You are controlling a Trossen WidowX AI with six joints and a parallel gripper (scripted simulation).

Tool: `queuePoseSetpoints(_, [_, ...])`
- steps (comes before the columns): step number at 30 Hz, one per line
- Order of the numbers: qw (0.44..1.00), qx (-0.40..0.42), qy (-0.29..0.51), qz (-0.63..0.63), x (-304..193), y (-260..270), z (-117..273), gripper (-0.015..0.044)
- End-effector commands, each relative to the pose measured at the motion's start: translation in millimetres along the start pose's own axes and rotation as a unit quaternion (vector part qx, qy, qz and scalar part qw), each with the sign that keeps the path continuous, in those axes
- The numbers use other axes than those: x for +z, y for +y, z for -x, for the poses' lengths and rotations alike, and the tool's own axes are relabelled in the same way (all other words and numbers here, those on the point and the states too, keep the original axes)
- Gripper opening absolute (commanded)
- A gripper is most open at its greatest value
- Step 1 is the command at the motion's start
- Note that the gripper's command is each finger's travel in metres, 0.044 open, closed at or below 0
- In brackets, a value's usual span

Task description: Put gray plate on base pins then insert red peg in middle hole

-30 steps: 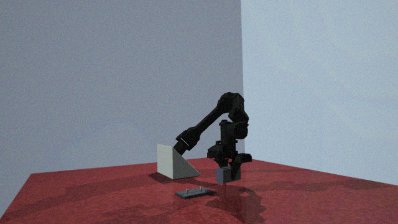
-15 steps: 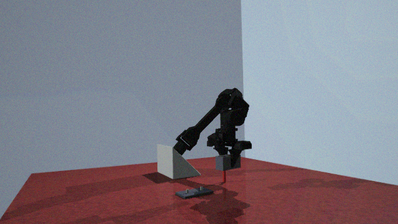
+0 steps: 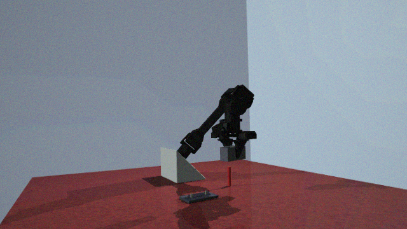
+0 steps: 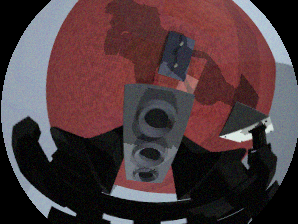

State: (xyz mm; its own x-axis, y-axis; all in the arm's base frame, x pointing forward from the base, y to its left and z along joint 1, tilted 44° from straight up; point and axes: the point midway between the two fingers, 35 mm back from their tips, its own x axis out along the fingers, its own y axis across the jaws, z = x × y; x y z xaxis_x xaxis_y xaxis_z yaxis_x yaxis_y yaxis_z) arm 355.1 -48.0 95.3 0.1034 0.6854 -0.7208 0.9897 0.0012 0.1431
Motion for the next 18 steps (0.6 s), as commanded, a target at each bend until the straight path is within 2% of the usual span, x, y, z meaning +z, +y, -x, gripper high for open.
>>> queuePoseSetpoints(1, [1.000, 0.002, -0.003, 0.005, -1, 1, 7, 0.0000])
queuePoseSetpoints(18, [1.000, 0.002, -0.004, -0.017, 46, -8, -17, 0.0000])
